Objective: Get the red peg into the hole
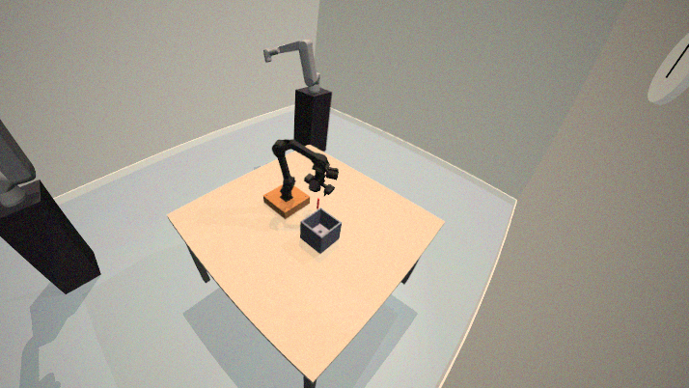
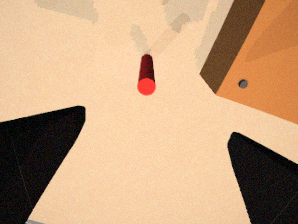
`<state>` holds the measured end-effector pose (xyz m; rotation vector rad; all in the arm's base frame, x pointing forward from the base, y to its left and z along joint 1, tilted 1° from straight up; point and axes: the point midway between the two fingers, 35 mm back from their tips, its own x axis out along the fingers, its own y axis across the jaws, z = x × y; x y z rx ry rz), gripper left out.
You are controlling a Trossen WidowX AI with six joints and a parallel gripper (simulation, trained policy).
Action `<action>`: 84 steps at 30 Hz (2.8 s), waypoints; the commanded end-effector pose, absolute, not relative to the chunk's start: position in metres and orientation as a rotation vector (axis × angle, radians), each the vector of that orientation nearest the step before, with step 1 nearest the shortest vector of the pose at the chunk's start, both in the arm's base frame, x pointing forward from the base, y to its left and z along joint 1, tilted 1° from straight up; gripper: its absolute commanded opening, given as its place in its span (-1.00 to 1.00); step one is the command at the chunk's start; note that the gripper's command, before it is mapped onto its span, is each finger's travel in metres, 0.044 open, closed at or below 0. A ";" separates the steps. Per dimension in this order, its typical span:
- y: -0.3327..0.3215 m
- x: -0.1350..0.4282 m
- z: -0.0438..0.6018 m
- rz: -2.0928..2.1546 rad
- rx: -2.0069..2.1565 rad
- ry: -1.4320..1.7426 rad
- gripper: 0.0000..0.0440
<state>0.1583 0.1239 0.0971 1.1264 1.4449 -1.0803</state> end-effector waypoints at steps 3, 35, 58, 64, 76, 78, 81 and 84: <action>0.120 0.155 0.074 -1.103 1.068 1.445 1.00; 0.130 0.171 0.001 -1.046 1.034 1.427 -0.96; 0.150 0.206 0.068 -0.865 1.232 1.362 -1.00; 0.147 0.219 0.095 -0.802 1.251 1.321 -1.00; 0.121 0.242 0.144 -0.735 1.247 1.214 -1.00; 0.114 0.246 0.150 -0.736 1.243 1.196 -1.00; 0.104 0.251 0.157 -0.742 1.237 1.169 -1.00; 0.094 0.256 0.162 -0.754 1.231 1.145 -1.00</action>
